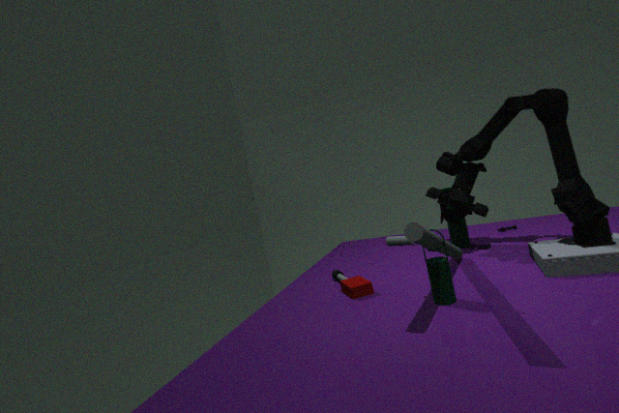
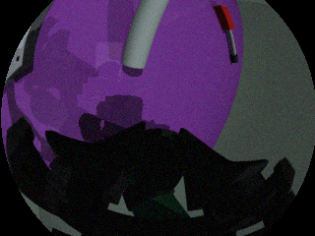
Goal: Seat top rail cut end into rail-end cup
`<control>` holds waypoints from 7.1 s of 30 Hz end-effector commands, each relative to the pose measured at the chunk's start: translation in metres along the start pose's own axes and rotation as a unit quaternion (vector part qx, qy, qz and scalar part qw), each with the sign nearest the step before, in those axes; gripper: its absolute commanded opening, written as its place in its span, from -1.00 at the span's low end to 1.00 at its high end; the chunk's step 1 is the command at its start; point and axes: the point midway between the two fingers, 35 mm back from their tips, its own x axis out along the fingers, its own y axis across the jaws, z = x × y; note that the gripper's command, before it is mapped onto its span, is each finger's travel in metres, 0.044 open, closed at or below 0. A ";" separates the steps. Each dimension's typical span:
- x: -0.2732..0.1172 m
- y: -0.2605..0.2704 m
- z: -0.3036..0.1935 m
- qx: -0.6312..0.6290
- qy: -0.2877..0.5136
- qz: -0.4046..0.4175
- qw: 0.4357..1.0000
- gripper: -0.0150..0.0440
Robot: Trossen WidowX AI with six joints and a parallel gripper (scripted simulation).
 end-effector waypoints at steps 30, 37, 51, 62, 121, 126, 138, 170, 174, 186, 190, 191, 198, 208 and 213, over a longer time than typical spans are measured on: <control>-0.001 0.001 0.000 -0.001 0.000 0.001 1.000 -0.49; -0.001 0.001 0.000 -0.001 0.000 0.001 1.000 0.13; -0.035 -0.019 0.039 0.000 -0.004 0.001 1.000 1.00; -0.050 -0.035 0.071 0.205 -0.006 0.007 0.979 1.00; -0.054 -0.023 0.198 0.012 -0.009 0.255 0.967 1.00; -0.053 -0.022 0.199 0.004 -0.011 0.257 0.966 1.00; -0.053 -0.022 0.199 0.004 -0.011 0.257 0.966 1.00; 0.003 0.008 0.200 0.004 -0.011 0.257 0.966 1.00; 0.008 0.011 0.200 0.004 -0.011 0.257 0.966 1.00; 0.025 0.021 0.201 0.004 -0.011 0.257 0.966 1.00; 0.031 0.025 0.201 0.004 -0.011 0.257 0.966 1.00; 0.032 0.026 0.201 0.004 -0.011 0.257 0.966 1.00; 0.041 0.032 0.201 0.004 -0.011 0.257 0.966 1.00; 0.042 0.032 0.201 0.004 -0.011 0.257 0.966 0.47; 0.042 0.032 0.201 0.004 -0.011 0.257 0.966 0.15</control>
